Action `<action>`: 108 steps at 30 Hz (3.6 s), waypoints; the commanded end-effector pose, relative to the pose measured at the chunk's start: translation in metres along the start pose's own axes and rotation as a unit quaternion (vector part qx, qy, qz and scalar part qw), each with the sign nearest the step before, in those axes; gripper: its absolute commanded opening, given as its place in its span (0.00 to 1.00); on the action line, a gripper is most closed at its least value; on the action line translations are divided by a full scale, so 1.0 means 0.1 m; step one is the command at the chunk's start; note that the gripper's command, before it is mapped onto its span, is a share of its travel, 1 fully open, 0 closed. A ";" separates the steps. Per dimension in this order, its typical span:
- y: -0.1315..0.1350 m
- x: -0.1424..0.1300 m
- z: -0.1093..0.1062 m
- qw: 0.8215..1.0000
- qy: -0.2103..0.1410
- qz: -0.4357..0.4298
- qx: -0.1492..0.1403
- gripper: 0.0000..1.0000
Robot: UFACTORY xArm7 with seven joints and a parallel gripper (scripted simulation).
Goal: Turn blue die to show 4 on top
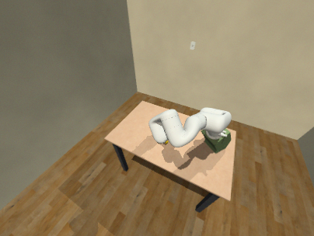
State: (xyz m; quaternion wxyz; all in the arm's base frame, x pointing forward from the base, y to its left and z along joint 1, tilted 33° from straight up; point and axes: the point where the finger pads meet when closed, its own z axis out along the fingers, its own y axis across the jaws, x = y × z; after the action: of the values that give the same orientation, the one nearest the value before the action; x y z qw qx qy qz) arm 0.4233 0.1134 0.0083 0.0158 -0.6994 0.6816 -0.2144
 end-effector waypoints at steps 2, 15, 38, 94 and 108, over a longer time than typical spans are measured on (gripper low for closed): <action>-0.01 -0.04 0.04 1.000 0.000 0.001 0.001 0.42; -0.01 -0.18 0.18 1.000 0.000 0.001 0.001 0.42; -0.01 -0.41 0.41 1.000 0.000 0.001 0.001 0.42; -0.01 -0.42 0.43 1.000 0.000 0.001 0.001 0.21; -0.01 -0.42 0.43 1.000 0.000 0.001 0.001 0.21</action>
State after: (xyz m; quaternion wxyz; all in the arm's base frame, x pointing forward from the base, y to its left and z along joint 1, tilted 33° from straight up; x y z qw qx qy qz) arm 0.4382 0.1431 -0.0430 0.0158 -0.6994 0.6816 -0.2143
